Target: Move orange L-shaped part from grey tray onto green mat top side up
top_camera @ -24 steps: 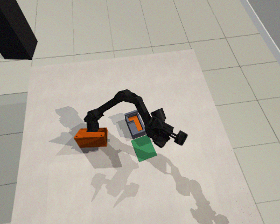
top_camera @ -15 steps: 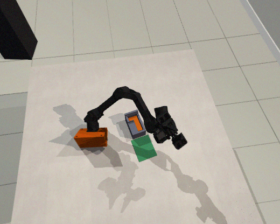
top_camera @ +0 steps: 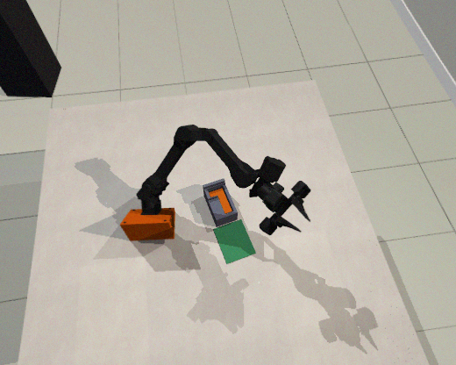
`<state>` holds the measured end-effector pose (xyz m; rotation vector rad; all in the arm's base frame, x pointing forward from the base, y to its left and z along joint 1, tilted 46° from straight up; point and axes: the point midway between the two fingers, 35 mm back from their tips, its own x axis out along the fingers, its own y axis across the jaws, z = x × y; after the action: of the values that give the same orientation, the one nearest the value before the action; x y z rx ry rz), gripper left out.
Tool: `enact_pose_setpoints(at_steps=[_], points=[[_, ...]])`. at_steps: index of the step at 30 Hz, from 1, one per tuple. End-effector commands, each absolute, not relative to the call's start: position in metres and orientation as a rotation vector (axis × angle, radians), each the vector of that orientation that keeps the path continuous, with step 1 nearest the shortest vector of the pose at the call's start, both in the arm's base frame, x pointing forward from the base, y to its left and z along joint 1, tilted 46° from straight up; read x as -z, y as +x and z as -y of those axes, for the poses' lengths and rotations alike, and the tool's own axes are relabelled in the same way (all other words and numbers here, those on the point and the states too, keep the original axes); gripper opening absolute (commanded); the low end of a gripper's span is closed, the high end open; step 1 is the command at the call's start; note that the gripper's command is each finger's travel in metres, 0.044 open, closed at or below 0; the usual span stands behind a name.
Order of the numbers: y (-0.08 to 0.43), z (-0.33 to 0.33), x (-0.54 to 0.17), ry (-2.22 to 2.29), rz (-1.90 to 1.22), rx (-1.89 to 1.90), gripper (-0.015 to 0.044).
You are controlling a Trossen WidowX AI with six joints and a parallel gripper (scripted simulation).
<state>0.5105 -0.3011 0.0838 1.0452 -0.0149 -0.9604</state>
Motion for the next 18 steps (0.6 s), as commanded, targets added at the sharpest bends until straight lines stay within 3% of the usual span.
enact_pose_setpoints(at_steps=[1,18], points=[[0.480,0.229,-0.055,0.715,-0.639,0.735,0.0180],[0.357,0.089,-0.072,0.335,-1.347,-0.130,0.0180]])
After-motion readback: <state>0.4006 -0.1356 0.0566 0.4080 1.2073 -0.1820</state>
